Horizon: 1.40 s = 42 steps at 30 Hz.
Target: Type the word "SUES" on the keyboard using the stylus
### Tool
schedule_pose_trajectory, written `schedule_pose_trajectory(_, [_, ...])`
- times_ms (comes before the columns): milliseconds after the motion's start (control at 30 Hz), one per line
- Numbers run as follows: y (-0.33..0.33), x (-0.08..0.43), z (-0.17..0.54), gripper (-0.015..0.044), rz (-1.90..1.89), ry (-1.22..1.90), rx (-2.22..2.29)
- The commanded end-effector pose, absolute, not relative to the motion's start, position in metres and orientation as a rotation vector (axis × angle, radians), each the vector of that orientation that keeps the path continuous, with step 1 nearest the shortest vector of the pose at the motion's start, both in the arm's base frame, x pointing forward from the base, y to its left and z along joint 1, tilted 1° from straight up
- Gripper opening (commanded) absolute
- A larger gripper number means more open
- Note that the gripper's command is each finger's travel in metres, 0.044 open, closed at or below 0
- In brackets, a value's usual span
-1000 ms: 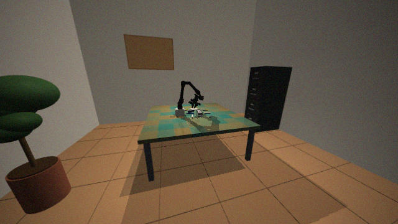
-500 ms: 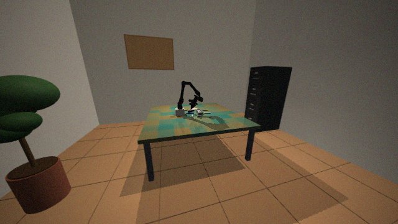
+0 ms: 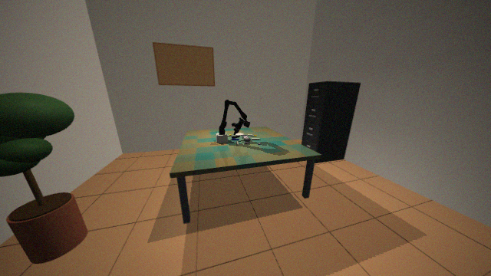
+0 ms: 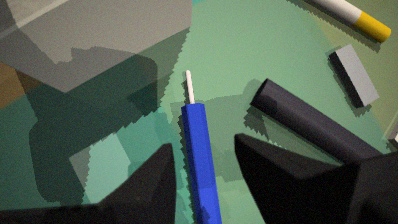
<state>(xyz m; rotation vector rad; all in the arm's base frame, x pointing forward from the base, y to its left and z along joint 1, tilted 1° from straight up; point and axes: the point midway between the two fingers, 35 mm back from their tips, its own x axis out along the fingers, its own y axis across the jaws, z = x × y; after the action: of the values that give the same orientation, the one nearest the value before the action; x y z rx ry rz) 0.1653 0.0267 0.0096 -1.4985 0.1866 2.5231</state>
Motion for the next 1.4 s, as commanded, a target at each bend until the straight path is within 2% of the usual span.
schedule_pose_trajectory(0, [0.027,0.16,0.008,0.015,2.539,0.171,-1.479])
schedule_pose_trajectory(1367, [0.027,0.16,-0.015,0.015,2.539,0.171,-1.479])
